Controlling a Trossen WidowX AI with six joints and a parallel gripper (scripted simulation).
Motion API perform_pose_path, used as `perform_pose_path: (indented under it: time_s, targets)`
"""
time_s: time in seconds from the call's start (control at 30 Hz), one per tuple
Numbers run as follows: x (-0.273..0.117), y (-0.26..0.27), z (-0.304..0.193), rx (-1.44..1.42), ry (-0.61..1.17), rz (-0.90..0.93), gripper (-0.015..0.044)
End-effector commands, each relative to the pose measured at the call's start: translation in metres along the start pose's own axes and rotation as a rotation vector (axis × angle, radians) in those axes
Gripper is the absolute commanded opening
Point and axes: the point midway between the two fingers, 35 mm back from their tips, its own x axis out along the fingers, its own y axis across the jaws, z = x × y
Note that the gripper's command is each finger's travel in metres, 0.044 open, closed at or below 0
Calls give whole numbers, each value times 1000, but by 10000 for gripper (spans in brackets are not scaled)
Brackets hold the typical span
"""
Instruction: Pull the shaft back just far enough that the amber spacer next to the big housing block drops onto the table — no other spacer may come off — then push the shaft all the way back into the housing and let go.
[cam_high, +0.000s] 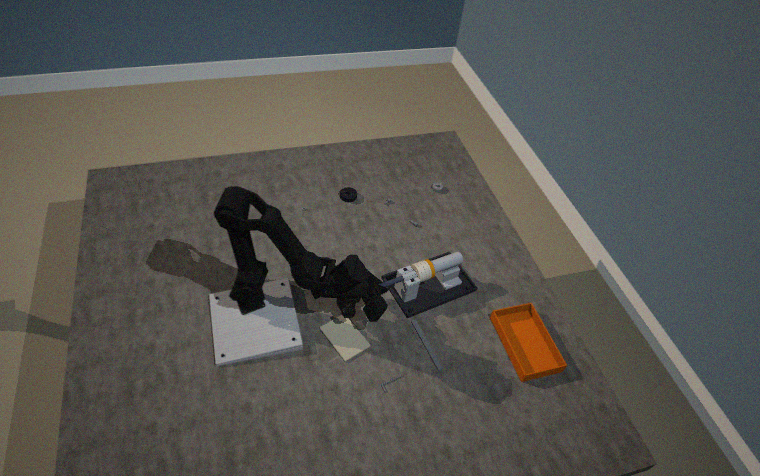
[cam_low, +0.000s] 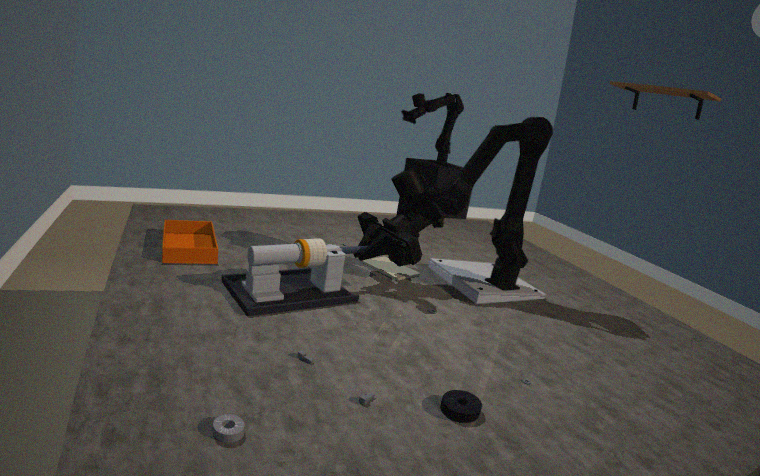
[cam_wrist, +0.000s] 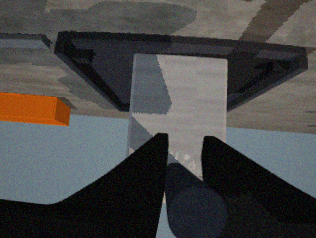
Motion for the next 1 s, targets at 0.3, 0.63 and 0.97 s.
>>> perform_pose_path:
  time_s: [0.3, 0.63, 0.97]
  targets:
    - [-2, 0, 1, -5, 0, -1, 0]
    - [-3, 0, 2, -5, -1, -1, 0]
    - [-4, 0, 2, -5, -1, -1, 0]
